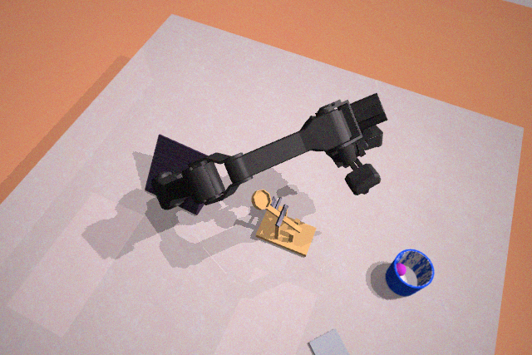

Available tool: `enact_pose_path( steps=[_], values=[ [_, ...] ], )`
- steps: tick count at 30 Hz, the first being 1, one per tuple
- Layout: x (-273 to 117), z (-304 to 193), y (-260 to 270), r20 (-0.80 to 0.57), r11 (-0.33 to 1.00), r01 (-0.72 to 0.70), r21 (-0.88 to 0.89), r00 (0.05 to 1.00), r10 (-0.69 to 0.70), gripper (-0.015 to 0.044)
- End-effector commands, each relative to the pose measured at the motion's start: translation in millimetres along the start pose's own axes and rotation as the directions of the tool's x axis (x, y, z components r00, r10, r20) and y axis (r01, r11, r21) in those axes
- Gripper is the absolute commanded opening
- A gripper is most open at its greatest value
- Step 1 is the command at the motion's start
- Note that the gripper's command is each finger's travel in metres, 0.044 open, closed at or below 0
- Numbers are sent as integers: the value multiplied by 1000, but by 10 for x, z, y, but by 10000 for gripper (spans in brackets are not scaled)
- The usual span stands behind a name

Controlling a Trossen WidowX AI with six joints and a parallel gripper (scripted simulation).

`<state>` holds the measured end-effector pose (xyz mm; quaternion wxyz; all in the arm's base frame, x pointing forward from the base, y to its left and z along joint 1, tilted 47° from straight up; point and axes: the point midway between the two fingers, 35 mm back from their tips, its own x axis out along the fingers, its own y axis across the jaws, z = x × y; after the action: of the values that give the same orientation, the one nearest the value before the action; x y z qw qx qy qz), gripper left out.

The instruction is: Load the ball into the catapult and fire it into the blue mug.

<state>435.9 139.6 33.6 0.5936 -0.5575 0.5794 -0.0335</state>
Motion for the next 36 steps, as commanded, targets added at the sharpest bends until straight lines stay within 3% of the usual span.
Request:
enact_pose_path(
  steps=[1, 15, 25, 36],
  values=[
    [-35, 62, -273, 38, 990, 15, 139, 999, -20, 440],
    [-85, 76, -972, 108, 877, 19, 480, 991, -81, 440],
    [-137, -14, -1500, 135, 723, 14, 690, 980, -148, 440],
    [-145, -32, -1577, 137, 697, 13, 717, 978, -159, 440]
  ],
)
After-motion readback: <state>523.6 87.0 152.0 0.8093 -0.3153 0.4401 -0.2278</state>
